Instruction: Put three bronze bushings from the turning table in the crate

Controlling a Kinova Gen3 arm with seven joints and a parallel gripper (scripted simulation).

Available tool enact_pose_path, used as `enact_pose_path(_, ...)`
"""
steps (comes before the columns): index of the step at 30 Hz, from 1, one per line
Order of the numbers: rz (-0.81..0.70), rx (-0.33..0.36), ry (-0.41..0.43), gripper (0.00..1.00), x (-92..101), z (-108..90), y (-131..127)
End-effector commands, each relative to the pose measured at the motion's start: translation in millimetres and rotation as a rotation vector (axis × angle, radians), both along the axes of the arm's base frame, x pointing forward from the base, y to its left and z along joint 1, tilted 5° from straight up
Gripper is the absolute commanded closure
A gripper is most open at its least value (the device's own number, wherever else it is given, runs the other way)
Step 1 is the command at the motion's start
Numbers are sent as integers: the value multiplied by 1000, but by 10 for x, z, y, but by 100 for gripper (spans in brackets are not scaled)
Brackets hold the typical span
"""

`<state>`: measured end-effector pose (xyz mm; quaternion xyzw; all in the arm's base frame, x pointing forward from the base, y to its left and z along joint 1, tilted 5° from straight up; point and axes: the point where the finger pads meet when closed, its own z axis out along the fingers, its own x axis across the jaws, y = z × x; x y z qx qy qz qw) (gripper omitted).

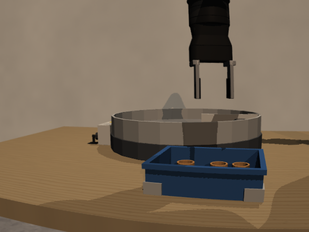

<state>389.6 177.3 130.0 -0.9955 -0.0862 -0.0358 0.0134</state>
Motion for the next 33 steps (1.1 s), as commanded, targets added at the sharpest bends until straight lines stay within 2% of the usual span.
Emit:
enact_pose_path(1, 0, 1, -2, 0, 4, 7, 2)
enact_pose_path(6, 0, 1, -2, 0, 4, 7, 2)
enact_pose_path(11, 217, -15, -9, 0, 9, 60, 7)
enact_pose_path(23, 217, -15, -9, 0, 9, 60, 7)
enact_pose_path(28, 435, -30, -17, 0, 13, 113, 12)
enact_pose_path(33, 435, -30, -17, 0, 13, 113, 12)
